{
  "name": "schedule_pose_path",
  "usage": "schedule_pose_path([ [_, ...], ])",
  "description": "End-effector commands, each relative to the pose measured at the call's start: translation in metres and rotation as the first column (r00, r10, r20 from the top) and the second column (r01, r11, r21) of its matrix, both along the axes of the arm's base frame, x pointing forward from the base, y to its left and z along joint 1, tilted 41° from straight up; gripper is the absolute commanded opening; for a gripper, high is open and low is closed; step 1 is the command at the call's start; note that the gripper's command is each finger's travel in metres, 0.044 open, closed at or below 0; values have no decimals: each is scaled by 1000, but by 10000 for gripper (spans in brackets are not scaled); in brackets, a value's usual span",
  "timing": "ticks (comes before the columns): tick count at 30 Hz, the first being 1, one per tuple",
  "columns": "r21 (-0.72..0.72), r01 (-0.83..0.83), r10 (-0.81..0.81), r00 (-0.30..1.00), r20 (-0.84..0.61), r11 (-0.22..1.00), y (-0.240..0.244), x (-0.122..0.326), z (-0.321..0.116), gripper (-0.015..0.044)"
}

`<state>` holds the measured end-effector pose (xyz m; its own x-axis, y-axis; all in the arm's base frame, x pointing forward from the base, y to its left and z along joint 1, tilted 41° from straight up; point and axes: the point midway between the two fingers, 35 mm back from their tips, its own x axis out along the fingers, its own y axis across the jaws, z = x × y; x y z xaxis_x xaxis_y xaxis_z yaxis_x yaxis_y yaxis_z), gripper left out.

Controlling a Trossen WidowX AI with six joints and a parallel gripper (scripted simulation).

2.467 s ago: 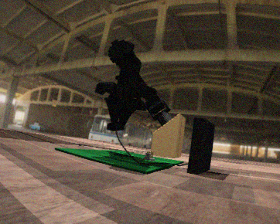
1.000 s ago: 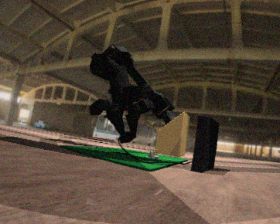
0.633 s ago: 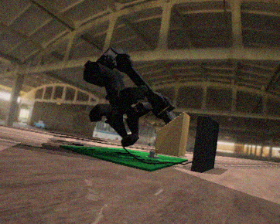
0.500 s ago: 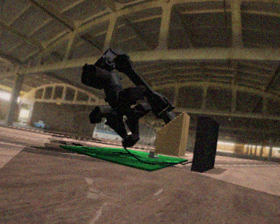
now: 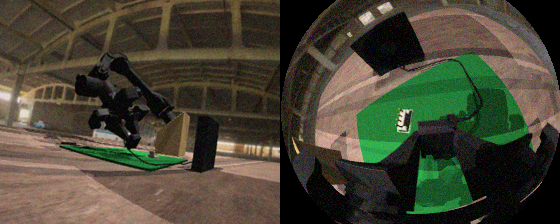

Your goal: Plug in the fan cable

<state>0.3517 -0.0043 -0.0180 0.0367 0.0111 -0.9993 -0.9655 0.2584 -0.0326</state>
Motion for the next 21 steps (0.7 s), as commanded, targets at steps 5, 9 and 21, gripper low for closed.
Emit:
schedule_pose_path([
  [5, 100, -26, 23, 999, 31, 995, 0, 0, 1, 0],
  [9, 148, -38, 31, 998, 51, 988, -1, 1, 2, 0],
  [21, 278, -84, 51, 991, 126, 957, -4, 2, 7, 0],
])
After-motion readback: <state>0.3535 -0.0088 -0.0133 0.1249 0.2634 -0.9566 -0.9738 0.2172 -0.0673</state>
